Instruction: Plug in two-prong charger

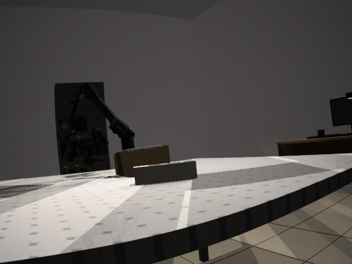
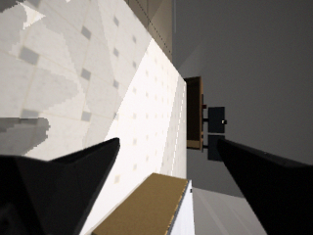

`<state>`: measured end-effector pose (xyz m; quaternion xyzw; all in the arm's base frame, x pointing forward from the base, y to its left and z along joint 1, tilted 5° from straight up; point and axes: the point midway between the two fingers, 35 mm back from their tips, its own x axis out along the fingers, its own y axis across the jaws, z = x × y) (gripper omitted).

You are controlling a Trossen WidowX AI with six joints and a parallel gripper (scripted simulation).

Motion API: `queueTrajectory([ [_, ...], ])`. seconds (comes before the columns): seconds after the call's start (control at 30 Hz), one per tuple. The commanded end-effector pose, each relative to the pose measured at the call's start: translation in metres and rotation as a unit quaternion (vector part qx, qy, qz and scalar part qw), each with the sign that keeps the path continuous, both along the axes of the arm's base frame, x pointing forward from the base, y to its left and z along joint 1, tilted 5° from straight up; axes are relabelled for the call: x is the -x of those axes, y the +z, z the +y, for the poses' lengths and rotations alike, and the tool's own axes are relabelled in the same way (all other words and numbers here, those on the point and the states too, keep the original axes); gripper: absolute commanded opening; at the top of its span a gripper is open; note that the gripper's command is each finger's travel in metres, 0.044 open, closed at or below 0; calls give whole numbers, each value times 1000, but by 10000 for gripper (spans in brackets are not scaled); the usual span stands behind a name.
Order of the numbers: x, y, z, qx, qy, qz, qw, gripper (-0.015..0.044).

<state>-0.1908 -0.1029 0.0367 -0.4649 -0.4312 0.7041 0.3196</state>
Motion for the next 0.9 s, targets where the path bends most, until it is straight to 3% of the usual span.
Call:
queueTrajectory([
  [0.0,-9,-2,-12,10,24,-12,1000,440],
  [0.87,-62,-18,-55,54,149,-18,987,440],
])
